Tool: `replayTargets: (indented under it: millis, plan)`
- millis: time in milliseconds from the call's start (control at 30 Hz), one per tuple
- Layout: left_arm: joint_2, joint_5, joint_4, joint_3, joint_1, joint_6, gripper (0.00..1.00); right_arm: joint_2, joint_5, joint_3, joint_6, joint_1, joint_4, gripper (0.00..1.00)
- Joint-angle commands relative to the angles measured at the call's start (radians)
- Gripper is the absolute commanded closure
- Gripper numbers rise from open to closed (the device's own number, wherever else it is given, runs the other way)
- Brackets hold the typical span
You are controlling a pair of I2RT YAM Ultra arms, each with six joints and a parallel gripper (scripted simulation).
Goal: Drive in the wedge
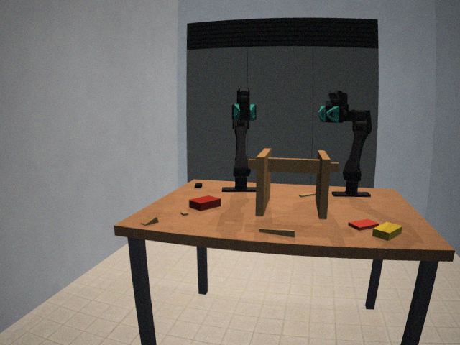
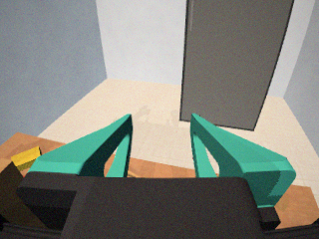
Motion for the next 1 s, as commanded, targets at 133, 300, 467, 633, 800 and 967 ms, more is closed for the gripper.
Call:
replayTargets:
  millis: [133,300,467,633,800,967]
  plan:
    - [0.041,0.003,-0.087,0.041,-0.111,-0.031,0.63,-0.006,0.006,0.038,-0.004,0.002,0.008,0.55]
    - [0.068,0.001,-0.14,0.043,-0.18,-0.047,0.63,-0.006,0.006,0.038,-0.004,0.002,0.008,0.55]
    - [0.083,-0.004,-0.173,0.045,-0.221,-0.057,0.63,-0.006,0.006,0.038,-0.004,0.002,0.008,0.55]
    - [0.111,0.005,-0.225,0.041,-0.29,-0.07,0.63,-0.006,0.006,0.038,-0.004,0.002,0.008,0.55]
    - [0.133,0.0,-0.281,0.046,-0.36,-0.088,0.63,-0.006,0.006,0.038,-0.004,0.002,0.008,0.55]
    - [0.155,-0.001,-0.314,0.045,-0.402,-0.097,0.63,-0.006,0.006,0.038,-0.004,0.002,0.008,0.55]
